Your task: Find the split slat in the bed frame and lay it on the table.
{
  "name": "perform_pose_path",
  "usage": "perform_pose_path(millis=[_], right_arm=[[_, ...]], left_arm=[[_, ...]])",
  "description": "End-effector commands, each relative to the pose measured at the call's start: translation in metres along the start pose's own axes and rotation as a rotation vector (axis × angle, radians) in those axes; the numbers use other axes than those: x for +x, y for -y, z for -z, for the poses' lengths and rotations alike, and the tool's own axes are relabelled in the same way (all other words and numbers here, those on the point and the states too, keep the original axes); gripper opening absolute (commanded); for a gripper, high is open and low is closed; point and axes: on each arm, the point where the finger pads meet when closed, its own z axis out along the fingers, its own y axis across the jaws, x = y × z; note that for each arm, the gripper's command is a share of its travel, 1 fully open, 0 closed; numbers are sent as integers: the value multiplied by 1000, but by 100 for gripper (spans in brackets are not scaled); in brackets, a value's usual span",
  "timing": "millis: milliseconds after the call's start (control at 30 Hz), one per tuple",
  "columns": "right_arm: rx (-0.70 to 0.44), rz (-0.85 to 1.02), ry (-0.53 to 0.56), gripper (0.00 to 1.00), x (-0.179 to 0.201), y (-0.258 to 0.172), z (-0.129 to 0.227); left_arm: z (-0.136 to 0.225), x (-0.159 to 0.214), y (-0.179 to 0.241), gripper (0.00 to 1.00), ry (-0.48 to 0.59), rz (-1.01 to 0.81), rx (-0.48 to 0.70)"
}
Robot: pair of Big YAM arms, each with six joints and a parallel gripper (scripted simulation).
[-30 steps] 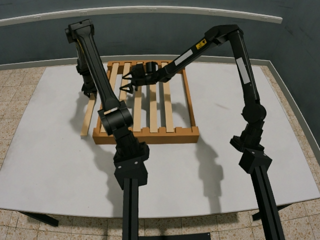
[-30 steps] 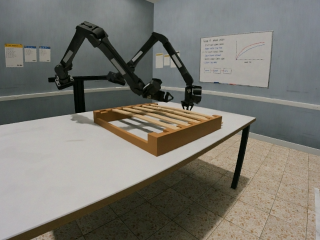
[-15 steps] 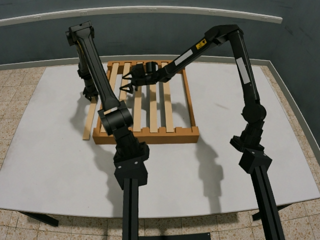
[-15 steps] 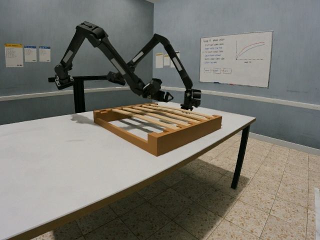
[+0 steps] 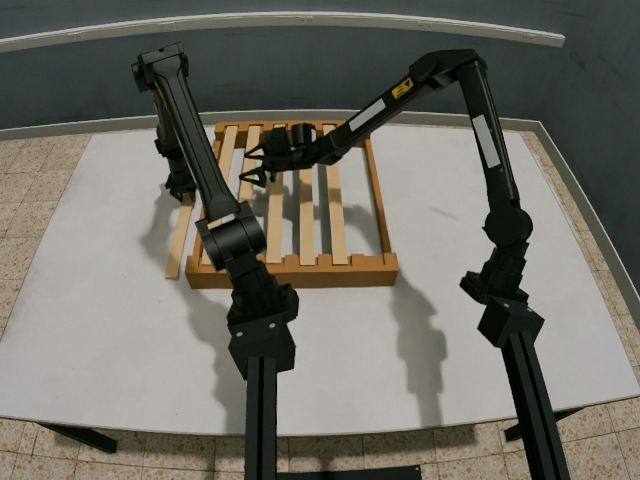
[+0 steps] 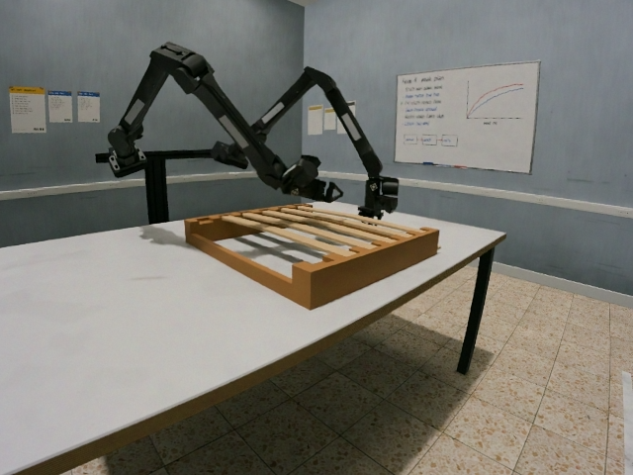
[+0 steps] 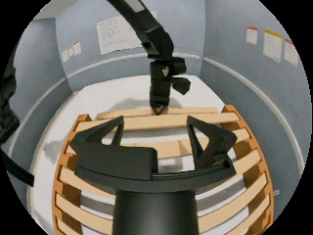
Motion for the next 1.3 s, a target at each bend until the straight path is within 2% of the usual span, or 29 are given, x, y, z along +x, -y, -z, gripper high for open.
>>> perform_pose_path(millis=[0, 133, 200, 233, 400, 633, 733, 867, 1267], right_arm=[[23, 23, 30, 100, -15, 14, -6], [23, 23, 30, 100, -15, 14, -6], [23, 23, 30, 100, -15, 14, -6], [23, 23, 30, 100, -15, 14, -6], [23, 23, 30, 100, -15, 14, -6], [23, 23, 30, 100, -15, 14, -6], [23, 23, 30, 100, -15, 14, -6], [23, 23, 30, 100, -15, 14, -6], [23, 23, 30, 100, -15, 14, -6]], left_arm=[[7, -18, -15, 33, 34, -2, -26], [7, -18, -15, 33, 34, -2, -26], [7, -18, -15, 56, 34, -2, -26], [13, -14, -16, 63, 30, -1, -23], [35, 4, -13, 63, 7, -1, -7], [50, 0, 8, 65, 14, 4, -5], [71, -2, 12, 65, 18, 3, -4], [66, -19, -9, 65, 48, -5, -26], [66, -23, -15, 65, 57, -4, -36]])
